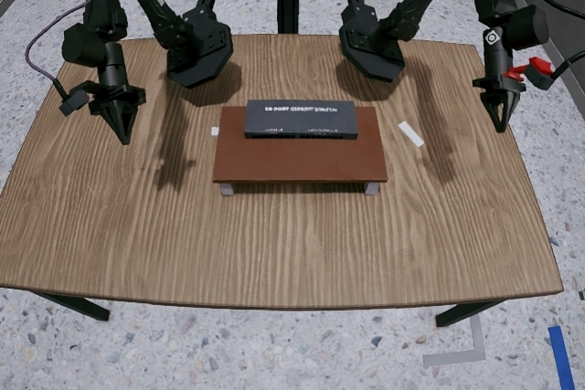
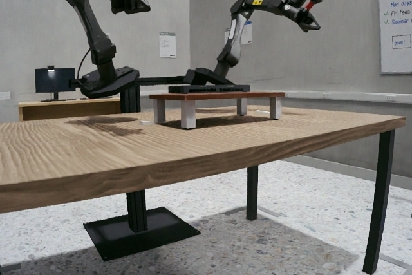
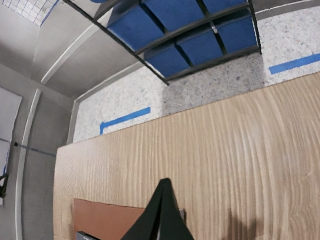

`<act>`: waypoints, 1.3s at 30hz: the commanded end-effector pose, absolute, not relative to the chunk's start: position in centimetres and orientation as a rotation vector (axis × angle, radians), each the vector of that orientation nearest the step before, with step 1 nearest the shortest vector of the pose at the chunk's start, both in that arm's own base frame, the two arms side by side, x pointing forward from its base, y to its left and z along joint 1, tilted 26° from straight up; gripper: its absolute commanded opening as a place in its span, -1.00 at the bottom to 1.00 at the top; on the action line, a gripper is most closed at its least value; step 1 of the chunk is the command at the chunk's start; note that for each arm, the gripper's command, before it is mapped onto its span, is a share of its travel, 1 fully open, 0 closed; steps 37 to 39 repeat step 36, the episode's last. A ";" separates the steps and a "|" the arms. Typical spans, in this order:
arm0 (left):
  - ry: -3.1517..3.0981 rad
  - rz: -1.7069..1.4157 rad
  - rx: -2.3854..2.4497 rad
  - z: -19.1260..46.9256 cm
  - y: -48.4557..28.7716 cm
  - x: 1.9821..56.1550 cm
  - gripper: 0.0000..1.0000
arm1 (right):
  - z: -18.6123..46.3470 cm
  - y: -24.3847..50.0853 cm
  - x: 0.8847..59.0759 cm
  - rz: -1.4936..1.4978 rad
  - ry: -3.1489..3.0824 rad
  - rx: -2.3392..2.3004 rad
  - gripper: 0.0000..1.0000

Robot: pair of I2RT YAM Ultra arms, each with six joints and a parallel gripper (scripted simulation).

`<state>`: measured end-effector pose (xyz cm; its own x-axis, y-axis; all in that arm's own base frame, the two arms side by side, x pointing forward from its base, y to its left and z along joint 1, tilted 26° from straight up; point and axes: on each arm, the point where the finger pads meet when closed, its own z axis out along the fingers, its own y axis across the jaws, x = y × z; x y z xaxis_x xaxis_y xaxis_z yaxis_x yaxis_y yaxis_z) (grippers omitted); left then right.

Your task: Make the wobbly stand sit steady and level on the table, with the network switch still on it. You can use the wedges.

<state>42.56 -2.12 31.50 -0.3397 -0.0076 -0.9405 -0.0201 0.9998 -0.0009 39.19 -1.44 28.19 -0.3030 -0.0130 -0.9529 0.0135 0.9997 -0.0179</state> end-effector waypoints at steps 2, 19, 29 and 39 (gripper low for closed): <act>1.690 -0.036 0.024 37.3 -1.7 40.9 -1.00 | 38.0 -0.3 39.5 -0.017 1.626 0.000 -1.00; 1.517 -0.015 0.010 43.1 -0.1 37.0 -1.00 | 45.1 1.2 37.3 0.019 1.458 -0.039 -1.00; 1.551 -0.017 0.012 41.6 -0.2 37.7 -1.00 | 44.7 1.1 37.5 0.016 1.468 -0.036 -1.00; 1.551 -0.017 0.012 41.6 -0.2 37.7 -1.00 | 44.7 1.1 37.5 0.016 1.468 -0.036 -1.00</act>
